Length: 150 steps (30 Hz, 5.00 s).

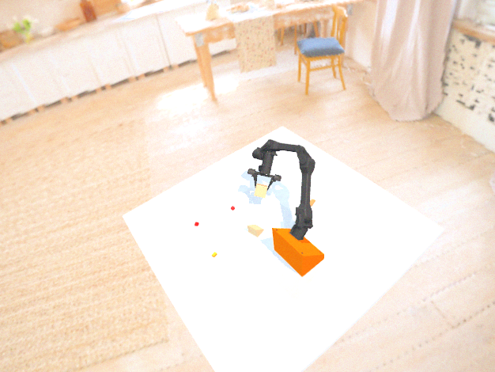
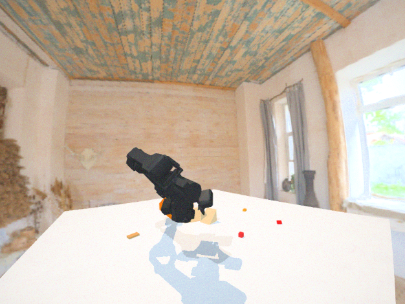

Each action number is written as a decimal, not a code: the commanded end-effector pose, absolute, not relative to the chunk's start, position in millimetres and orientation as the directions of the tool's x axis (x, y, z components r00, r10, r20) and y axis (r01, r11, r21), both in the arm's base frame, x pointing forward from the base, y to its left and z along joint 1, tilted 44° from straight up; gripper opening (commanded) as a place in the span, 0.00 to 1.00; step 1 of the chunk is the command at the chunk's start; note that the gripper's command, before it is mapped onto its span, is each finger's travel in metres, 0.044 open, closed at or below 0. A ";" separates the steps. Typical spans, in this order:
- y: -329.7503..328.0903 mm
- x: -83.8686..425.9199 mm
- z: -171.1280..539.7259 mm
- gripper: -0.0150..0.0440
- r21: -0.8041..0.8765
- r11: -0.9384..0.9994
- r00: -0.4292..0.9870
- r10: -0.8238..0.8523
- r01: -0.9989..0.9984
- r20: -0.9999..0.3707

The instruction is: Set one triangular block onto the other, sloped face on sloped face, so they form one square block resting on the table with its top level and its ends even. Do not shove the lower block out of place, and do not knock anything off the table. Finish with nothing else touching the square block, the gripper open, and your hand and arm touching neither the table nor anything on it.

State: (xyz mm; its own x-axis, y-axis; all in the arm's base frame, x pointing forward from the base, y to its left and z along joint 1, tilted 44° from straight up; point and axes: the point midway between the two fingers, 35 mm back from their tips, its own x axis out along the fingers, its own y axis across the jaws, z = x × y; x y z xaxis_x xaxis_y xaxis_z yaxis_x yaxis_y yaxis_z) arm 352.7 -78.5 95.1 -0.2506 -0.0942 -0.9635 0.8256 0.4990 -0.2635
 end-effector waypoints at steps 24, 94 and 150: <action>-74.7 349.6 88.0 0.25 -0.349 0.936 -0.236 -0.329 0.049 -0.914; -18.0 326.9 79.9 0.25 0.149 -0.058 -0.070 -0.684 -0.987 -0.726; 23.4 228.0 -36.1 0.25 0.155 -0.049 -0.078 -0.694 -0.987 -0.716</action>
State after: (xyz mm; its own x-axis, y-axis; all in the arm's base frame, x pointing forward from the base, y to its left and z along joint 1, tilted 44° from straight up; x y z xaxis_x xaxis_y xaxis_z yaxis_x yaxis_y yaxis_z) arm 231.2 30.1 -23.8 -0.0747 -0.6876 -0.7223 -0.9882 -0.0460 0.1460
